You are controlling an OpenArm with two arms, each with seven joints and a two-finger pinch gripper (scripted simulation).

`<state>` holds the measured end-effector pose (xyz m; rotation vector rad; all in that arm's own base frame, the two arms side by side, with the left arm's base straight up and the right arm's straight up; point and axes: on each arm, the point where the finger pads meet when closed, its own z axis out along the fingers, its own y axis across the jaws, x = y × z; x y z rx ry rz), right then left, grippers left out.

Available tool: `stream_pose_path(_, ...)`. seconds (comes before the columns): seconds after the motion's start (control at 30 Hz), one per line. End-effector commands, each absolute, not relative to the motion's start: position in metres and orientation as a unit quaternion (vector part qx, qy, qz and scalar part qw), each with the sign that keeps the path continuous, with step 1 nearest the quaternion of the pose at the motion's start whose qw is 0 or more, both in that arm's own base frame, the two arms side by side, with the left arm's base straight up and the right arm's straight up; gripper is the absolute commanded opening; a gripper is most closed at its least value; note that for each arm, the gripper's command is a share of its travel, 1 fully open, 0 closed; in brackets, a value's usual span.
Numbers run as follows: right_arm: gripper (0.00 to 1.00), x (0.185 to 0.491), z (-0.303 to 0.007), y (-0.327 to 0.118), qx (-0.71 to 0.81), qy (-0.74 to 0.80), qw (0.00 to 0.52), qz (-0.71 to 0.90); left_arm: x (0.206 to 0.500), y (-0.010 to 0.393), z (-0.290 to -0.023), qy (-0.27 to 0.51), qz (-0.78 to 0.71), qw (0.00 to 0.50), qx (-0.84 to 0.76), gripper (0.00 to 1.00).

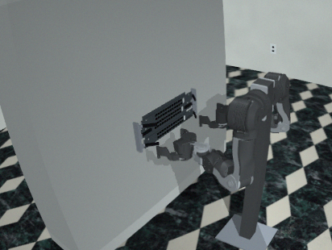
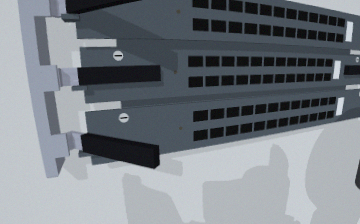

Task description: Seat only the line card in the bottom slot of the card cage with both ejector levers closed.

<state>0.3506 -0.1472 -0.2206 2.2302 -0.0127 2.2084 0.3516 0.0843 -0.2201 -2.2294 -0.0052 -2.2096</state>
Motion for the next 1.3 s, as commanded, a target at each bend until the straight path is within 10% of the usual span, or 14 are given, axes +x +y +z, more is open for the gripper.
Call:
stream_pose_path(0.0, 1.0, 0.3516, -0.2177, -0.1466, 0.707, 0.0, 0.0, 0.707, 0.3516, 0.0838, -0.2177, 0.0, -0.707, 0.0, -0.707, 1.0)
stream_pose_path(1.13, 0.0, 0.3516, -0.2177, -0.1466, 0.707, 0.0, 0.0, 0.707, 0.3516, 0.0838, -0.2177, 0.0, -0.707, 0.0, -0.707, 0.0)
stream_pose_path(1.27, 0.0, 0.3516, -0.219, -0.1466, 0.707, 0.0, 0.0, 0.707, 0.3516, 0.0838, -0.219, 0.0, -0.707, 0.0, -0.707, 0.0)
